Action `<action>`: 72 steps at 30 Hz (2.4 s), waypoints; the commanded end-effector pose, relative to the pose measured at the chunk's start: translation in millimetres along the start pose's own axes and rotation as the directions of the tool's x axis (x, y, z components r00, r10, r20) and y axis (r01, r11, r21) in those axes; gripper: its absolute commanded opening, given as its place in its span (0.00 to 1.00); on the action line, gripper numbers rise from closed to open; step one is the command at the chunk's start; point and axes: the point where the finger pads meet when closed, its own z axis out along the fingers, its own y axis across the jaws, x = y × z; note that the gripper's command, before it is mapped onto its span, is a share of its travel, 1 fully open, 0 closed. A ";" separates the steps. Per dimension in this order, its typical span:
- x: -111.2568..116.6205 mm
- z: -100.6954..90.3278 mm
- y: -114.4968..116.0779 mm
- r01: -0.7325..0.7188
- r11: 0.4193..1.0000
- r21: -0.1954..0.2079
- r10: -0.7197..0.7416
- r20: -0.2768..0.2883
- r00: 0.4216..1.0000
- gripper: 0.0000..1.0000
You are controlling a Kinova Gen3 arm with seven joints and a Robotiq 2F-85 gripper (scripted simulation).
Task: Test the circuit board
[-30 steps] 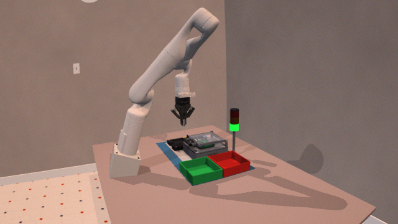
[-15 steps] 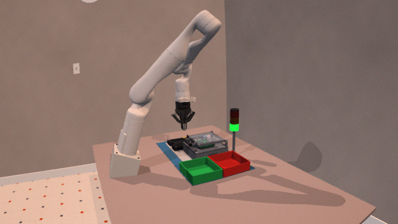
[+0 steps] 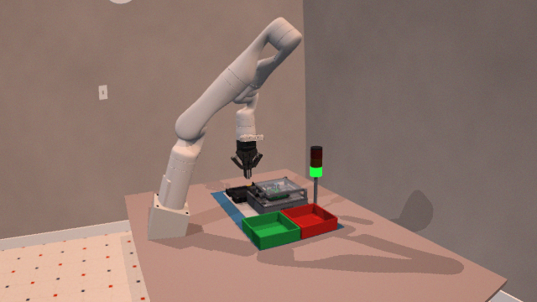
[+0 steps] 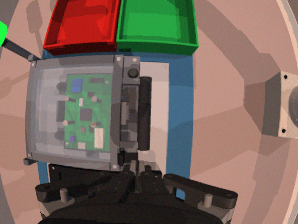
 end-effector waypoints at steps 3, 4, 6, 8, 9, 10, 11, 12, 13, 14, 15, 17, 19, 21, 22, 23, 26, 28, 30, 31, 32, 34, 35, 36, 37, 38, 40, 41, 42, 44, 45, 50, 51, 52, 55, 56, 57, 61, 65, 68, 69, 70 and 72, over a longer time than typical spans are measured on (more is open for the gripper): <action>-2.9 1.7 1.6 0.009 1.000 -0.002 -0.009 0.004 1.000 0.00; -2.9 1.7 1.6 0.009 1.000 -0.002 -0.009 0.004 1.000 0.00; -2.9 1.8 1.6 0.009 1.000 -0.002 -0.009 0.004 1.000 0.00; -2.9 2.0 1.6 0.009 1.000 -0.002 -0.009 0.004 1.000 0.00; -2.9 2.1 1.6 0.009 1.000 -0.002 -0.009 0.004 1.000 0.00; -2.9 2.1 1.6 0.009 1.000 -0.002 -0.009 0.004 1.000 0.00; -2.9 2.1 1.6 0.009 1.000 -0.002 -0.009 0.004 1.000 0.00; -2.9 2.1 1.6 0.009 1.000 -0.002 -0.009 0.004 1.000 0.00; -2.9 2.1 1.6 0.009 1.000 -0.002 -0.009 0.004 1.000 0.00; -2.9 2.1 1.6 0.009 1.000 -0.002 -0.009 0.004 1.000 0.00; -2.9 2.1 1.6 0.009 1.000 -0.002 -0.009 0.004 1.000 0.00; -2.9 2.1 1.6 0.009 1.000 -0.002 -0.009 0.004 1.000 0.00; -2.9 2.1 1.6 0.009 1.000 -0.002 -0.009 0.004 1.000 0.00; -2.9 2.1 1.6 0.009 1.000 -0.002 -0.009 0.004 1.000 0.00; -2.9 2.1 1.6 0.009 1.000 -0.002 -0.009 0.004 1.000 0.00; -2.9 2.1 1.6 0.009 1.000 -0.002 -0.009 0.004 1.000 0.00; -2.9 2.1 1.6 0.009 1.000 -0.002 -0.009 0.004 1.000 0.00; -2.9 2.1 1.6 0.009 1.000 -0.002 -0.009 0.004 1.000 0.00; -2.9 2.2 1.6 0.009 1.000 -0.002 -0.009 0.004 1.000 0.00; -2.9 2.4 1.6 0.009 1.000 -0.002 -0.009 0.004 1.000 0.00; -2.9 2.7 1.6 0.009 1.000 -0.002 -0.009 0.004 1.000 0.00; -2.9 3.9 1.6 0.009 1.000 -0.002 -0.009 0.004 1.000 0.00; -3.0 4.8 1.6 0.009 1.000 -0.002 -0.009 0.004 1.000 0.00; -3.0 5.9 1.6 0.009 1.000 -0.002 -0.009 0.004 1.000 0.00; -3.0 7.1 1.6 0.009 1.000 -0.002 -0.009 0.004 1.000 0.00; -3.0 7.1 1.6 0.009 1.000 -0.002 -0.009 0.004 1.000 0.00; -3.0 8.5 1.6 0.009 1.000 -0.002 -0.009 0.004 1.000 0.00; -3.0 10.1 1.6 0.009 1.000 -0.002 -0.009 0.004 1.000 0.00; -3.0 11.7 1.5 0.009 1.000 -0.002 -0.009 0.004 1.000 0.00; -3.0 15.1 1.5 0.009 1.000 -0.002 -0.009 0.004 1.000 0.00; -3.1 16.9 1.5 0.009 1.000 -0.002 -0.009 0.004 1.000 0.00; -3.1 24.2 1.5 0.009 1.000 -0.002 -0.009 0.004 1.000 0.00; -3.1 25.3 1.5 0.009 1.000 -0.002 -0.009 0.004 1.000 0.00; -3.2 26.1 1.4 0.009 1.000 -0.002 -0.009 0.004 1.000 0.00; -3.2 27.3 1.4 0.009 1.000 -0.002 -0.009 0.004 1.000 0.00; -3.2 27.3 1.4 0.009 1.000 -0.002 -0.009 0.004 1.000 0.00; -3.2 27.6 1.4 0.009 1.000 -0.002 -0.009 0.004 1.000 0.00; -3.2 27.9 1.4 0.009 1.000 -0.002 -0.009 0.004 1.000 0.00; -3.2 27.9 1.4 0.009 1.000 -0.002 -0.009 0.004 1.000 0.00; -3.2 27.9 1.4 0.009 1.000 -0.002 -0.009 0.004 1.000 0.00; -3.2 27.9 1.4 0.009 1.000 -0.002 -0.009 0.004 1.000 0.00; -3.2 27.9 1.4 0.009 1.000 -0.002 -0.009 0.004 1.000 0.00; -3.2 27.9 1.4 0.009 1.000 -0.002 -0.009 0.004 1.000 0.00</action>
